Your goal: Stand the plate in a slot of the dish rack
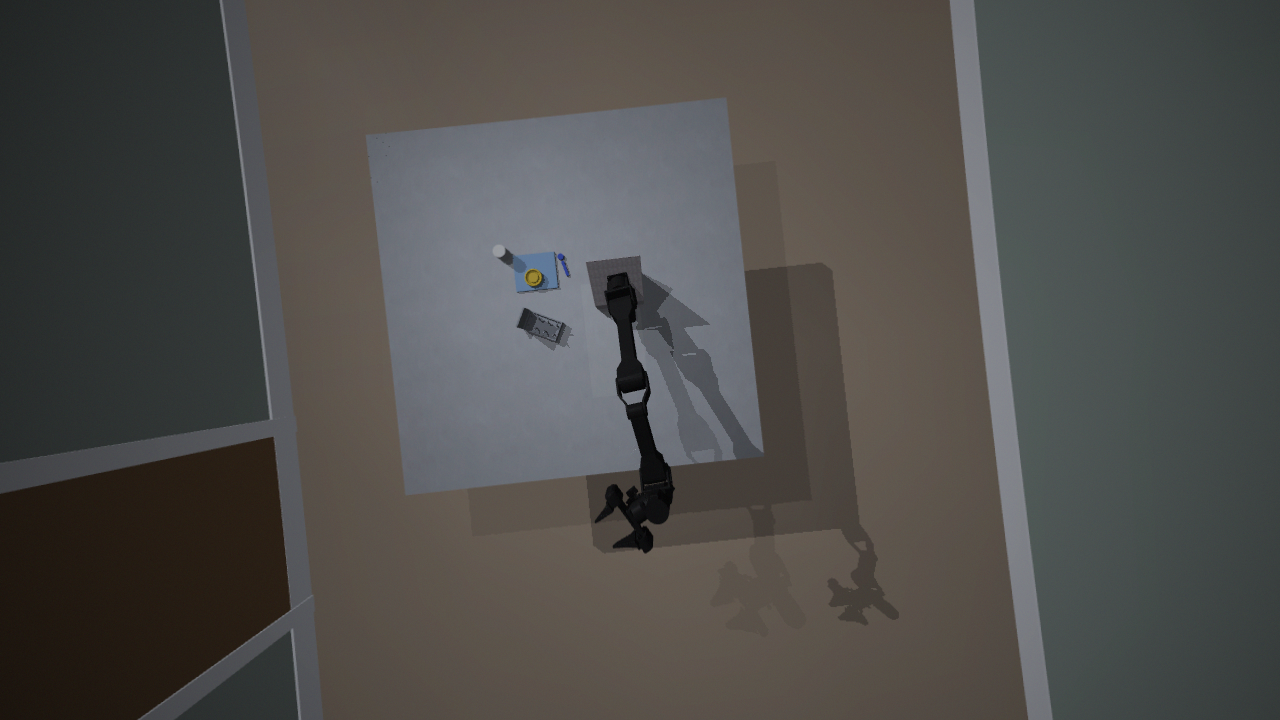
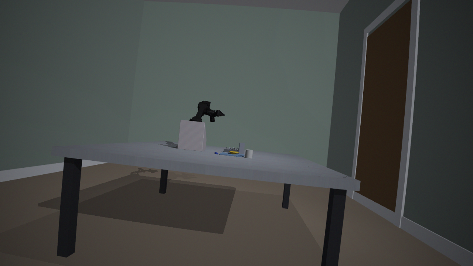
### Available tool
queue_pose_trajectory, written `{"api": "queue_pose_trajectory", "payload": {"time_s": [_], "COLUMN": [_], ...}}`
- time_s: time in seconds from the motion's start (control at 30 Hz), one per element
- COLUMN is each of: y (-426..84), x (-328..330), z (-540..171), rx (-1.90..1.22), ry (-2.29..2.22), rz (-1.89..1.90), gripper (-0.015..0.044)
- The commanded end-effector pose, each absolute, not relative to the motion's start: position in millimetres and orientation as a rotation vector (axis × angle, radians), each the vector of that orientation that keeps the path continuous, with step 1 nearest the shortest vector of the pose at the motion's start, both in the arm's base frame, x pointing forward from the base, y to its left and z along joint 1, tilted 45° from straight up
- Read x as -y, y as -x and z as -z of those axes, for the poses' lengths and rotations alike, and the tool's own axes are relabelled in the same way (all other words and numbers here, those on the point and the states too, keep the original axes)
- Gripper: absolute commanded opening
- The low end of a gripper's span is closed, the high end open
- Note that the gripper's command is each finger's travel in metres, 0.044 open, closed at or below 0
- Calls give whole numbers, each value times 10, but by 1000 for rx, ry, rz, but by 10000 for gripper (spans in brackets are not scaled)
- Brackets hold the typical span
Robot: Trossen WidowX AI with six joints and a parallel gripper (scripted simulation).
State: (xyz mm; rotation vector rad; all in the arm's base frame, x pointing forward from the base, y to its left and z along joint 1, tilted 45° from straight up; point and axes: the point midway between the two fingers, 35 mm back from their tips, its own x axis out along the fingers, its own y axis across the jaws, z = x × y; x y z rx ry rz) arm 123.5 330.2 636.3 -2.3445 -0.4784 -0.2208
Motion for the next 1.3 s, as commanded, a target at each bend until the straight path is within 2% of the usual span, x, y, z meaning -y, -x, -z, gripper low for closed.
{"api": "queue_pose_trajectory", "payload": {"time_s": [0.0, 1.27], "y": [-1241, -2740], "x": [-3306, -3716], "z": [-6360, -5471], "rx": [478, 368], "ry": [2350, 3551], "rz": [223, 543], "gripper": [400, 400]}}
